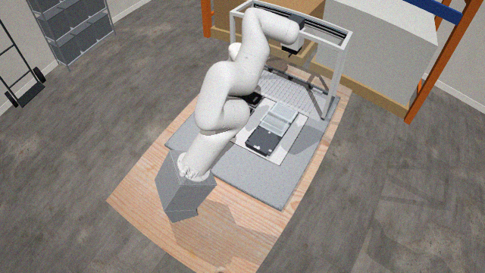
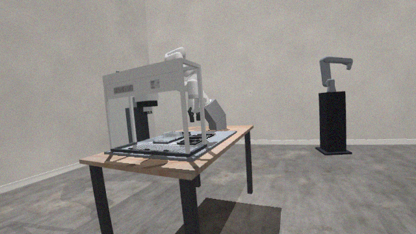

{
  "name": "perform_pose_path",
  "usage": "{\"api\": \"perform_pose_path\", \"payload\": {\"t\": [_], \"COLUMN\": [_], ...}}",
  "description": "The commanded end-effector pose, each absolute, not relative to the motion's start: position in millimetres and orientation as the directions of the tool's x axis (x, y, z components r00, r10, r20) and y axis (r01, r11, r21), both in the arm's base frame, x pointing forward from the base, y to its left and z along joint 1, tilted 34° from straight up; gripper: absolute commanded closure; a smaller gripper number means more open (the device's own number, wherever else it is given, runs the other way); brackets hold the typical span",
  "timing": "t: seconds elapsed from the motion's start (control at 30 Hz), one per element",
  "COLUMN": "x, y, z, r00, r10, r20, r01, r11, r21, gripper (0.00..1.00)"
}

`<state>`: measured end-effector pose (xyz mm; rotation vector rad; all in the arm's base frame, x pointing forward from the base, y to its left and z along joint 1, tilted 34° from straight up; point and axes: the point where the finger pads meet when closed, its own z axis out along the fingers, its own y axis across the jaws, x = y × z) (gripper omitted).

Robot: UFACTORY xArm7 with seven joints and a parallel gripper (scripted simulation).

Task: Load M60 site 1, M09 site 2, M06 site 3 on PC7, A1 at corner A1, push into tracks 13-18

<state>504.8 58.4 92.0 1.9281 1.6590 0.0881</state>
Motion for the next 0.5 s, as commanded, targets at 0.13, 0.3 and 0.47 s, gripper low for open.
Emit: {"api": "perform_pose_path", "payload": {"t": [0.13, 0.3, 0.47], "x": [508.9, 511.0, 514.4], "y": [56.7, 54.8, 51.6], "z": [85.9, 81.8, 75.0], "r00": [0.22, 0.22, 0.22], "r10": [0.923, 0.923, 0.923], "r20": [-0.316, -0.316, -0.316], "r01": [0.882, 0.882, 0.882], "r11": [-0.049, -0.05, -0.05], "r21": [0.468, 0.468, 0.468], "gripper": [0.0, 0.0, 0.0]}}
